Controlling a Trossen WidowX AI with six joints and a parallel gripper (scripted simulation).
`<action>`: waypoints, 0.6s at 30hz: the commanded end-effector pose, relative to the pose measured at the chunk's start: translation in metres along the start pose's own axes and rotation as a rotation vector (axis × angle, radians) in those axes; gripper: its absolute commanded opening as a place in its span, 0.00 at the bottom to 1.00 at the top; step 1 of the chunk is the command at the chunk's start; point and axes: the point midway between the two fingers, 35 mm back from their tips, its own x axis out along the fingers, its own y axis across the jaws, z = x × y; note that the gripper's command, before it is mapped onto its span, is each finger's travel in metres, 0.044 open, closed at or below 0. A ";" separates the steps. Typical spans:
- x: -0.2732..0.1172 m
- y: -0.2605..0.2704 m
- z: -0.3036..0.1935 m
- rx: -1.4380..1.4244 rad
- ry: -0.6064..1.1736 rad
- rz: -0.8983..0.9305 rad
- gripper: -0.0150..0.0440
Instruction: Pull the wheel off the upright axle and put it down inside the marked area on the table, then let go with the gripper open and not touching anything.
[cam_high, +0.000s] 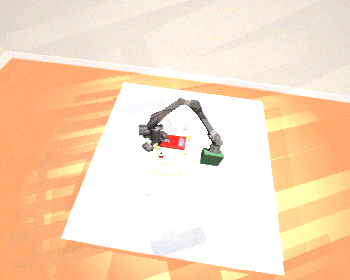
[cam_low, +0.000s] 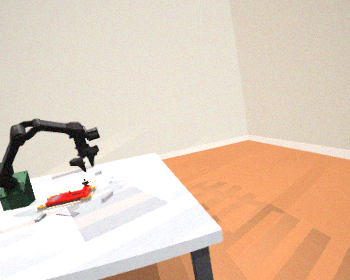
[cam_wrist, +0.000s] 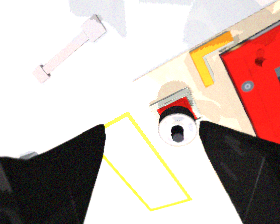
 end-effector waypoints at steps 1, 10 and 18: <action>-0.004 -0.011 -0.035 0.679 -0.093 -0.116 0.76; -0.006 -0.017 -0.045 1.003 -0.160 -0.134 0.76; -0.006 -0.017 -0.045 1.007 -0.161 -0.134 0.76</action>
